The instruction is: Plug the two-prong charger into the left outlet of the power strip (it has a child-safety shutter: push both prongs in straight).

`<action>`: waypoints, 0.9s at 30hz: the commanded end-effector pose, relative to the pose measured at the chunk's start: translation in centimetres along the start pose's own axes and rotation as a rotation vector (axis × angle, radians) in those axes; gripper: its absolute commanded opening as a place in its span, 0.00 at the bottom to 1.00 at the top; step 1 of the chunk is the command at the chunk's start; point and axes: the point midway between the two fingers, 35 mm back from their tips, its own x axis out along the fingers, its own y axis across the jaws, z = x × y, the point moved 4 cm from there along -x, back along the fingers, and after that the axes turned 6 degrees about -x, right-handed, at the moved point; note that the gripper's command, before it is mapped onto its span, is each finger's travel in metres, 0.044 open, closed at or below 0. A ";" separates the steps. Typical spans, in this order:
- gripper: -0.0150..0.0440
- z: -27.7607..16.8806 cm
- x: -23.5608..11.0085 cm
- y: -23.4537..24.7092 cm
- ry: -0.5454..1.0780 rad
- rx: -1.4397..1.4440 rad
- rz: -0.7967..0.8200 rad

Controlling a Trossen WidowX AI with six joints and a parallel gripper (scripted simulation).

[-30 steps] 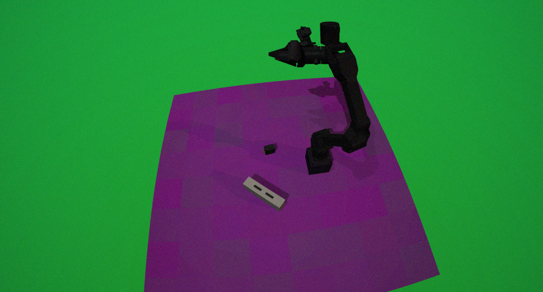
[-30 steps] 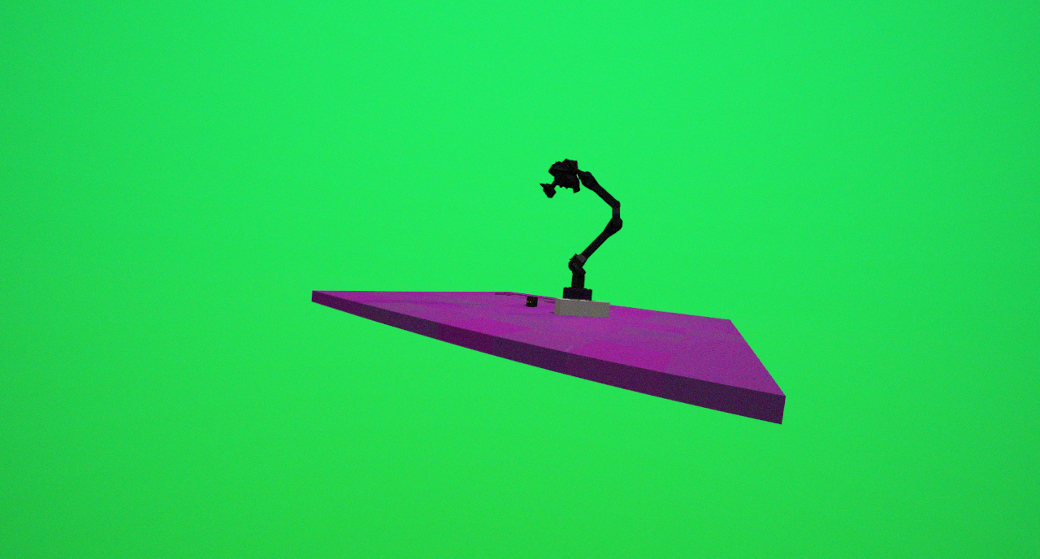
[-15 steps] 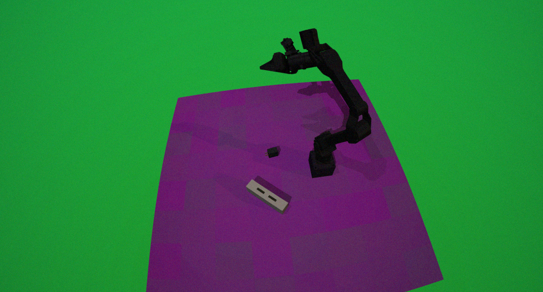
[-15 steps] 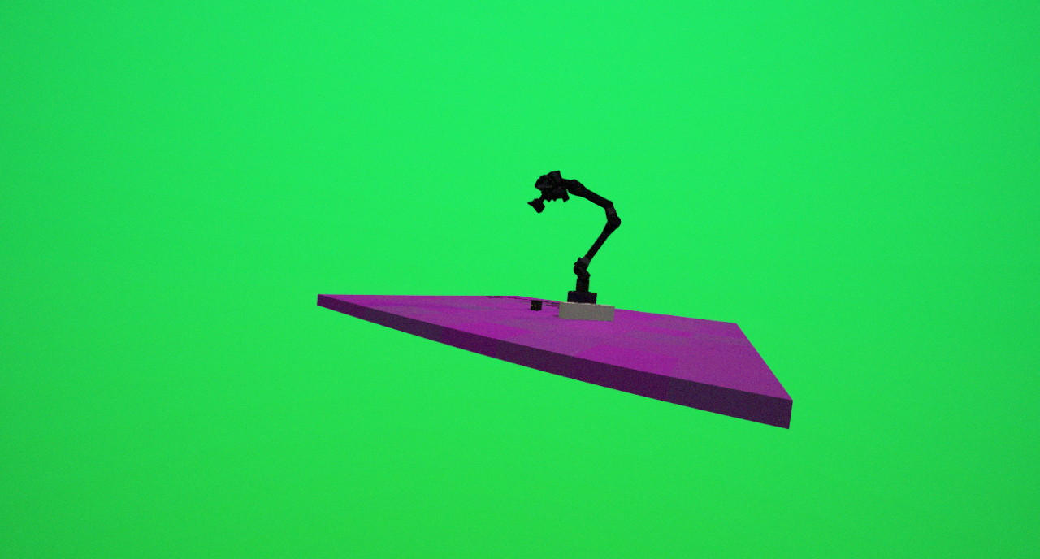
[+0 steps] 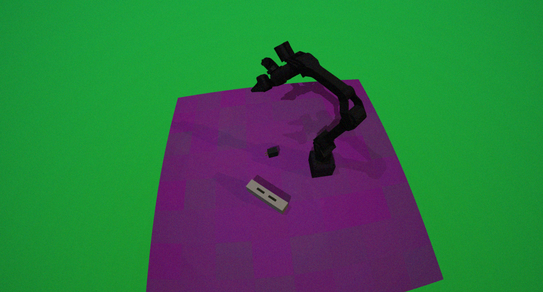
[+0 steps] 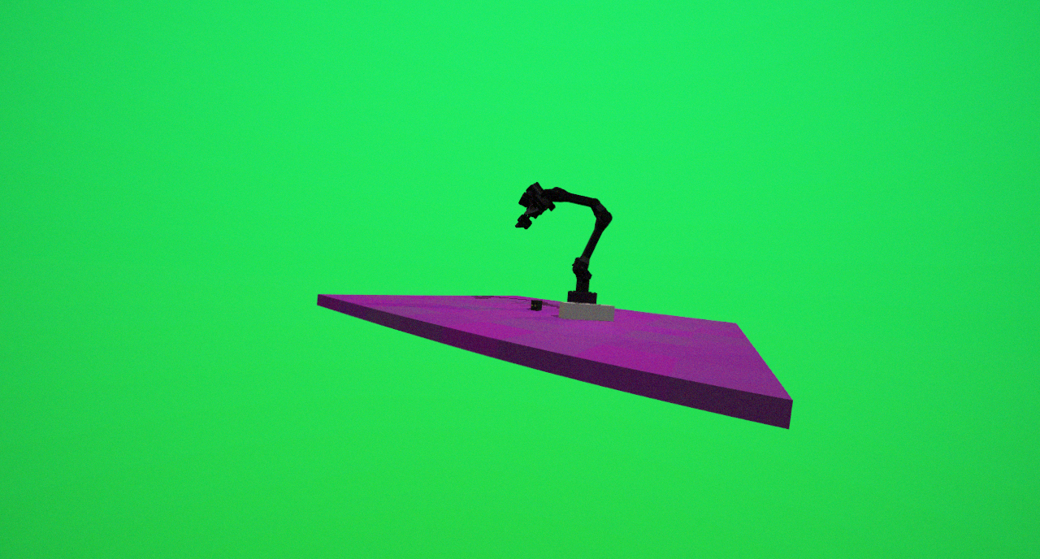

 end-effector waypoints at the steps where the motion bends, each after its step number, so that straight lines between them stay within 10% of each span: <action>1: 1.00 -1.2 2.3 -0.7 0.078 -0.049 -0.023; 27: 1.00 -13.8 13.7 -1.9 0.663 -0.499 -0.073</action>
